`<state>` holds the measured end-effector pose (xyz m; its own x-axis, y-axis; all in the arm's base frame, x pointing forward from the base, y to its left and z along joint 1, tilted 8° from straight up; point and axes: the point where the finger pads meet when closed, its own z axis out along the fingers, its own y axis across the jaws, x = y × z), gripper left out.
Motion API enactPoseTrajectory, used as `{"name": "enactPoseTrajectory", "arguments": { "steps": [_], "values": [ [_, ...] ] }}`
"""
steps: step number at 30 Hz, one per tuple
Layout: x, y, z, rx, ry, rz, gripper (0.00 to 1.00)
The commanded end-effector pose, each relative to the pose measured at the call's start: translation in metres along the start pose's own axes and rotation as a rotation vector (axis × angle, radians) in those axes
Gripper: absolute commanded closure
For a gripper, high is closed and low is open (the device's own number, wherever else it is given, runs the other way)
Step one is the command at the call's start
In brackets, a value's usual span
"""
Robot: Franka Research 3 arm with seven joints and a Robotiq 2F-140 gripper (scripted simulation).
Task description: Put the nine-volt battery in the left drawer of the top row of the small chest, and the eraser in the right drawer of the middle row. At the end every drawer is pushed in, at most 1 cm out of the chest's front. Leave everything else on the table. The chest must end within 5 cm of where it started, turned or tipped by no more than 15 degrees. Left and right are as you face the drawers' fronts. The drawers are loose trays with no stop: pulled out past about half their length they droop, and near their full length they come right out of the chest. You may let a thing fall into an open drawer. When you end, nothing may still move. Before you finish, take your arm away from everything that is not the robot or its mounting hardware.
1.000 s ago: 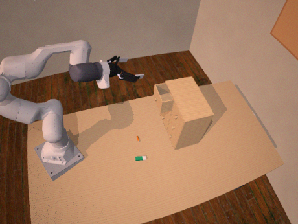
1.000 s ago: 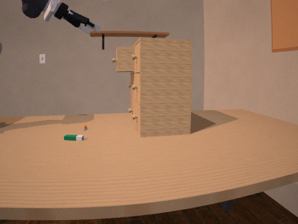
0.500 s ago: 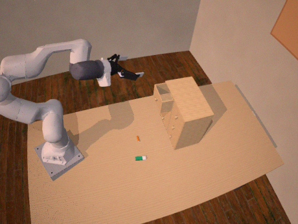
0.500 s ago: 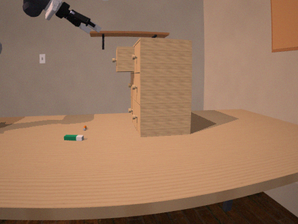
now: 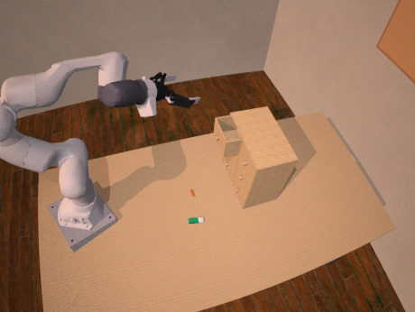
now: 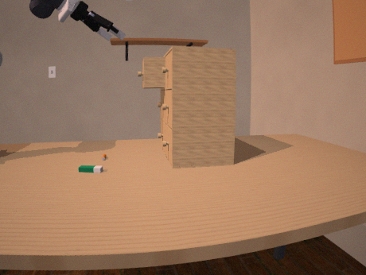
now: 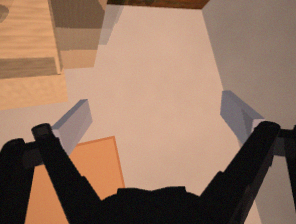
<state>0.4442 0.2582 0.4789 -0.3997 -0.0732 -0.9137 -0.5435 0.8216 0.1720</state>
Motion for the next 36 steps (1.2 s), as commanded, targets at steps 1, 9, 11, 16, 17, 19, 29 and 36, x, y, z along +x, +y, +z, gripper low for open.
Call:
{"name": "enactPoseTrajectory", "arguments": {
  "steps": [1, 9, 11, 16, 17, 19, 29, 36],
  "values": [
    [0.000, 0.001, 0.000, -0.005, 0.004, 0.024, 0.00],
    [0.000, 0.001, 0.000, -0.005, 0.004, 0.024, 0.00],
    [-0.004, 0.014, 0.005, -0.045, 0.053, 0.028, 0.00],
    [-0.004, 0.014, 0.005, -0.045, 0.053, 0.028, 0.00],
    [-0.004, 0.014, 0.005, -0.045, 0.053, 0.028, 0.00],
    [-0.004, 0.014, 0.005, -0.045, 0.053, 0.028, 0.00],
    [-0.004, 0.014, 0.005, -0.045, 0.053, 0.028, 0.00],
    [-0.006, 0.025, 0.008, -0.080, 0.109, 0.033, 0.00]
  ]
}}
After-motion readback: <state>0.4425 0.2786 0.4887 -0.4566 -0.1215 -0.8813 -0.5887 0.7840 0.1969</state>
